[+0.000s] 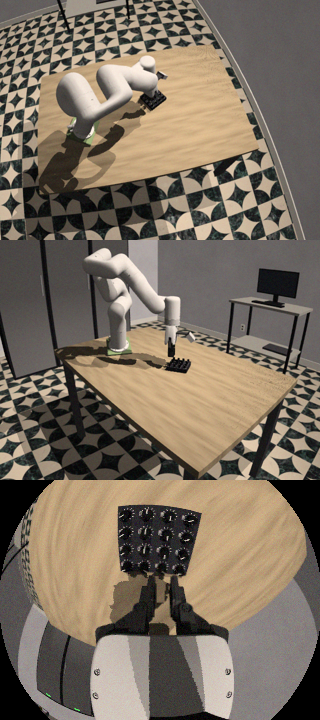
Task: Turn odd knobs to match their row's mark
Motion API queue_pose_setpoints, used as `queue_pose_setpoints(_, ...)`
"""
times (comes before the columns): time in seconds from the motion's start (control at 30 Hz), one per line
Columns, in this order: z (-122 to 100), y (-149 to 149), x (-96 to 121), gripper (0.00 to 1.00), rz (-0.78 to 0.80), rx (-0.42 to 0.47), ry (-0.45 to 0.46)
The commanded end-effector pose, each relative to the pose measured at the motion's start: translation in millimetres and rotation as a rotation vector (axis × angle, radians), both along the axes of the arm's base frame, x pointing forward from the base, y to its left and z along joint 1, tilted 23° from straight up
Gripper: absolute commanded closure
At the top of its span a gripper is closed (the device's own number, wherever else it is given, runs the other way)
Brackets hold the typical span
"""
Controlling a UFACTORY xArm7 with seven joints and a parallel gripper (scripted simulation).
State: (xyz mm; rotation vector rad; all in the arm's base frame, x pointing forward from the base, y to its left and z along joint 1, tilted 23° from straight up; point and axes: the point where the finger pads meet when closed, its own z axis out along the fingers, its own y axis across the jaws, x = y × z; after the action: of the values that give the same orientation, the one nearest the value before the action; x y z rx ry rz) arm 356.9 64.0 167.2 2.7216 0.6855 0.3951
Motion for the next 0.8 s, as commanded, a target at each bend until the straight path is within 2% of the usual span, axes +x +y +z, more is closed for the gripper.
queue_pose_setpoints(0.0, 3.1, 1.7, 0.3, 0.81, 0.145, -0.047, 0.034)
queue_pose_setpoints(0.1, 4.2, 2.2, 0.0, 0.81, 0.235, -0.079, 0.055)
queue_pose_setpoints(0.17, 4.2, 2.2, 0.0, 0.81, 0.235, -0.079, 0.055)
queue_pose_setpoints(0.23, 5.5, 2.8, -0.4, 0.81, 0.343, -0.118, 0.08)
queue_pose_setpoints(0.67, 9.3, 4.5, -1.7, 0.81, 0.721, -0.255, 0.169)
queue_pose_setpoints(0.73, 9.3, 4.5, -1.7, 0.81, 0.721, -0.255, 0.169)
queue_pose_setpoints(0.77, 10.0, 4.8, -1.9, 0.81, 0.801, -0.284, 0.188)
